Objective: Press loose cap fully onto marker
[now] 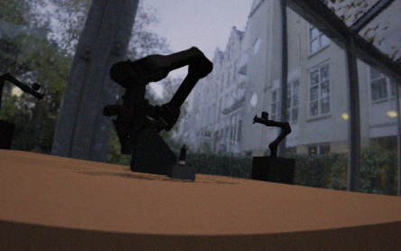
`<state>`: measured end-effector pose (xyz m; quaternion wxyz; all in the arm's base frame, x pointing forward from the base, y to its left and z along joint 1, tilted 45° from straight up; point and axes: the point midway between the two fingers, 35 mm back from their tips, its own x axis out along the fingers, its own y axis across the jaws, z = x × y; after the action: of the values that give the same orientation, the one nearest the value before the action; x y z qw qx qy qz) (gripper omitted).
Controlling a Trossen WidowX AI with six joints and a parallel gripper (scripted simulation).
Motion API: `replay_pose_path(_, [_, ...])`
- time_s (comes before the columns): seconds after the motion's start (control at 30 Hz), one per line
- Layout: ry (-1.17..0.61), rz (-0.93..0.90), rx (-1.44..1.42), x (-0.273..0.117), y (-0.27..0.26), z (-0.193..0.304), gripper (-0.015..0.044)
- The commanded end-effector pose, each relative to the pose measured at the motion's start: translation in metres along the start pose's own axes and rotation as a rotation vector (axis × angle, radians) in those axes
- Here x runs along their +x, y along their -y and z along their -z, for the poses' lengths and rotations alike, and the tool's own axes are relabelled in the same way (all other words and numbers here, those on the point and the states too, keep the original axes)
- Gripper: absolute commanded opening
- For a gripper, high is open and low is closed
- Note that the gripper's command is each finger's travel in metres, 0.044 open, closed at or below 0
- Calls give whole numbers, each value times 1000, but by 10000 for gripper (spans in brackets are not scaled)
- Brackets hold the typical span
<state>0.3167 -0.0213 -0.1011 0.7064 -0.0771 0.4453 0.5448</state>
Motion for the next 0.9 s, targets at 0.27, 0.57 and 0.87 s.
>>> replay_pose_path(0.27, [-6, 3, -9, -18, -12, -18, 0])
replay_pose_path(0.57, [-7, 3, -7, -29, -28, -38, 0])
replay_pose_path(0.87, [-8, 3, -6, -39, -46, -57, 0])
